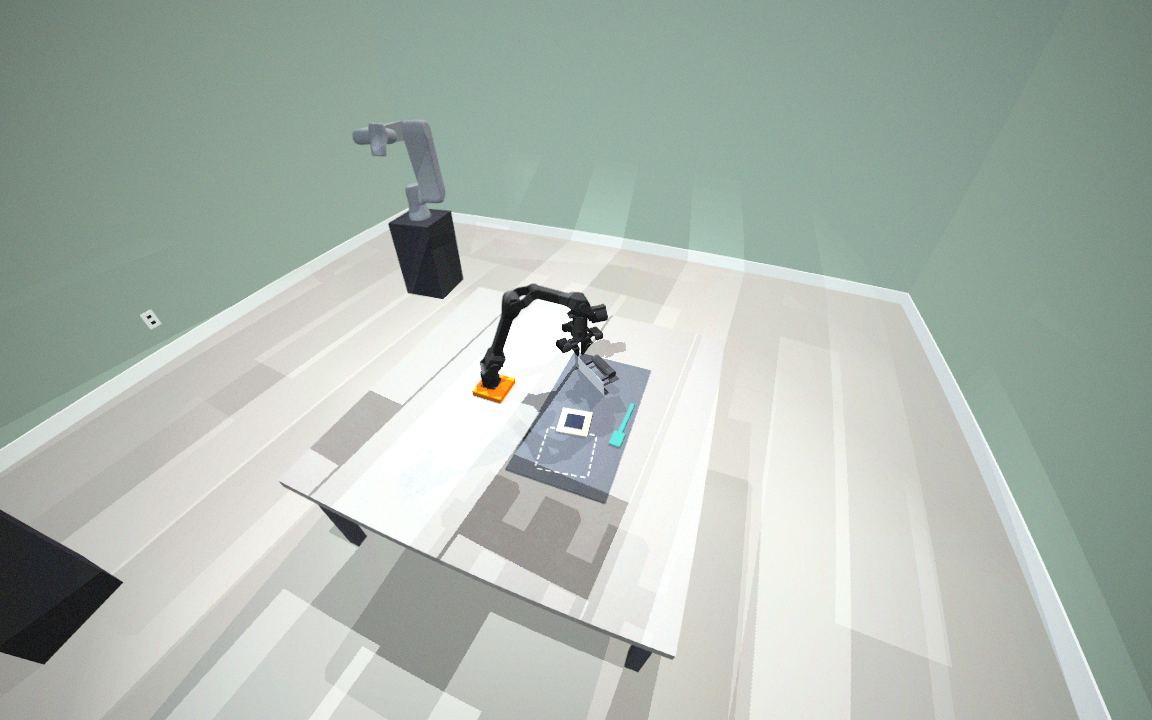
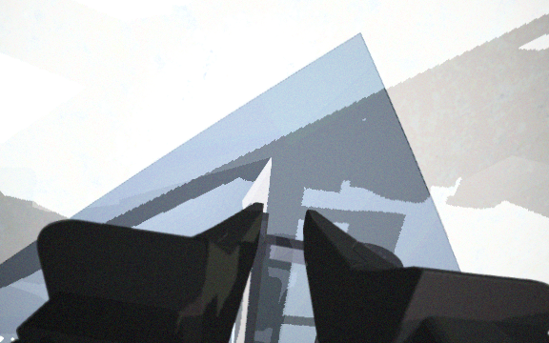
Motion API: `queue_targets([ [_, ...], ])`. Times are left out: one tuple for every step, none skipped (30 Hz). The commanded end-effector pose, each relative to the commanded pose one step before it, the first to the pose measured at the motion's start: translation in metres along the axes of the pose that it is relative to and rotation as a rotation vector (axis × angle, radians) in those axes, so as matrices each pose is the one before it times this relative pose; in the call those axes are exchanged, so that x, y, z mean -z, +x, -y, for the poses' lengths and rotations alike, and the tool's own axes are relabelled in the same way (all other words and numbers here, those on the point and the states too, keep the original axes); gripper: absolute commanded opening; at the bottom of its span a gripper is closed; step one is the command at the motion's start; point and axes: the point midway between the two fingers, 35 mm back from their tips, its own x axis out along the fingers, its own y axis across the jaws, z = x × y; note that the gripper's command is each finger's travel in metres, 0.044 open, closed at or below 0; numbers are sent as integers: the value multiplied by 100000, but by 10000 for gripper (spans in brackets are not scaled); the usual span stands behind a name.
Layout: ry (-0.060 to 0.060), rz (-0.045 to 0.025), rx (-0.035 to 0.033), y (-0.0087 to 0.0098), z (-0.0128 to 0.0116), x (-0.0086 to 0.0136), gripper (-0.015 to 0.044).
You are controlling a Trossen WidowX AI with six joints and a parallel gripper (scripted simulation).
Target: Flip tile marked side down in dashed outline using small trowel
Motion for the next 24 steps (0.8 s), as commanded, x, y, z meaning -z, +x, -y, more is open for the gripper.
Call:
queue_targets([
  [-568, 22, -1149, 219, -874, -43, 100],
  [0, 0, -11, 3, -150, 0, 100],
  [0, 0, -12, 3, -153, 0, 100],
  [0, 0, -12, 3, -156, 0, 100],
  [0, 0, -12, 3, -159, 0, 100],
  [0, 0, -12, 3, -162, 0, 100],
  [0, 0, -12, 3, -160, 0, 100],
  [0, 0, -12, 3, -160, 0, 100],
  [0, 0, -13, 3, -166, 0, 100],
  [0, 0, -13, 3, -169, 0, 100],
  [0, 0, -13, 3, -171, 0, 100],
  [0, 0, -13, 3, -173, 0, 100],
  [0, 0, -13, 3, -170, 0, 100],
  [0, 0, -13, 3, -172, 0, 100],
  [0, 0, -13, 3, -173, 0, 100],
  [0, 0, -13, 3, -172, 0, 100],
  [0, 0, -13, 3, -175, 0, 100],
  [0, 0, -13, 3, -177, 0, 100],
  [0, 0, -14, 3, -178, 0, 100],
  [0, 0, -14, 3, -179, 0, 100],
  [0, 0, -14, 3, -182, 0, 100],
  [0, 0, -14, 3, -182, 0, 100],
  [0, 0, -14, 3, -184, 0, 100],
  [0, 0, -14, 3, -185, 0, 100],
])
